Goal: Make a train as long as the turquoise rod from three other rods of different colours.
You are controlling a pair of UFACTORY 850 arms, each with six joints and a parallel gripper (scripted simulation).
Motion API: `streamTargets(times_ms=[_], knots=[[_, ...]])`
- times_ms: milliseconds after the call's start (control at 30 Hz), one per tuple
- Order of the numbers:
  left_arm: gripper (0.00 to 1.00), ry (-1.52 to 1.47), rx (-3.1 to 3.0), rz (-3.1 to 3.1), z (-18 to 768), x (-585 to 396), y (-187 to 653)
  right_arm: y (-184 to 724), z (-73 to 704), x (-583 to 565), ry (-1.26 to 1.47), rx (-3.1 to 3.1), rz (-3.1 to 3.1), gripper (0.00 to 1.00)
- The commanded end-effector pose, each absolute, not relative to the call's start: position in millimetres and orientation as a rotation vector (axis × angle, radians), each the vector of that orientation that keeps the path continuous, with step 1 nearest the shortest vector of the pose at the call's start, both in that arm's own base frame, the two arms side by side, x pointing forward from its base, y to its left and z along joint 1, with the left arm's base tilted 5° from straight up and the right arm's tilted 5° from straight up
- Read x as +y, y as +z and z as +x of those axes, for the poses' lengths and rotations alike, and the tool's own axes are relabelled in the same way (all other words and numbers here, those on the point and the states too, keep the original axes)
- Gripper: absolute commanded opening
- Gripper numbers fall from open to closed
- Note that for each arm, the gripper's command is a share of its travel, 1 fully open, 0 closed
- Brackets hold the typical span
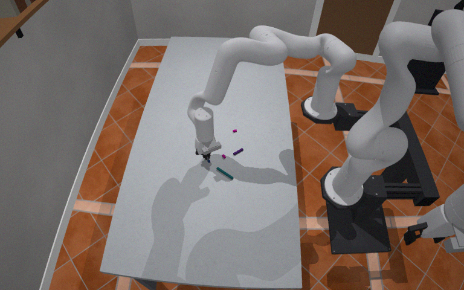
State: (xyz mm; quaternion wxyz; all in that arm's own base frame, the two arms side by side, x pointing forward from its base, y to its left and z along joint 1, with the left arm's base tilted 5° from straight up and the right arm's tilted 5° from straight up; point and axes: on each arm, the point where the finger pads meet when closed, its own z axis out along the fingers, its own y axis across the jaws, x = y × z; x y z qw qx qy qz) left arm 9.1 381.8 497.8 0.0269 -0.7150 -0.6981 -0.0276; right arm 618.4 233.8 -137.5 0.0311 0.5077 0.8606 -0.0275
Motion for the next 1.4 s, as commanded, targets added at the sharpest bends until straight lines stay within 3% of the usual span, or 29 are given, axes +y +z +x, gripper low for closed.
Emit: streamTargets(times_ms=[0, 1200, 1367], knots=[[1.0, -0.088, -2.155, -2.207, 9.1, 382.2, 498.8, -136.3, 619.5, 234.6, -0.082, 2.65, 1.563, 0.06], [1.0, -0.088, -2.155, -2.207, 9.1, 382.2, 498.8, -136.6, 618.3, 237.0, -0.082, 2.65, 1.563, 0.06], [1.0, -0.088, -2.155, -2.207, 9.1, 382.2, 498.8, -136.6, 618.3, 237.0, -0.082, 2.65, 1.563, 0.14]])
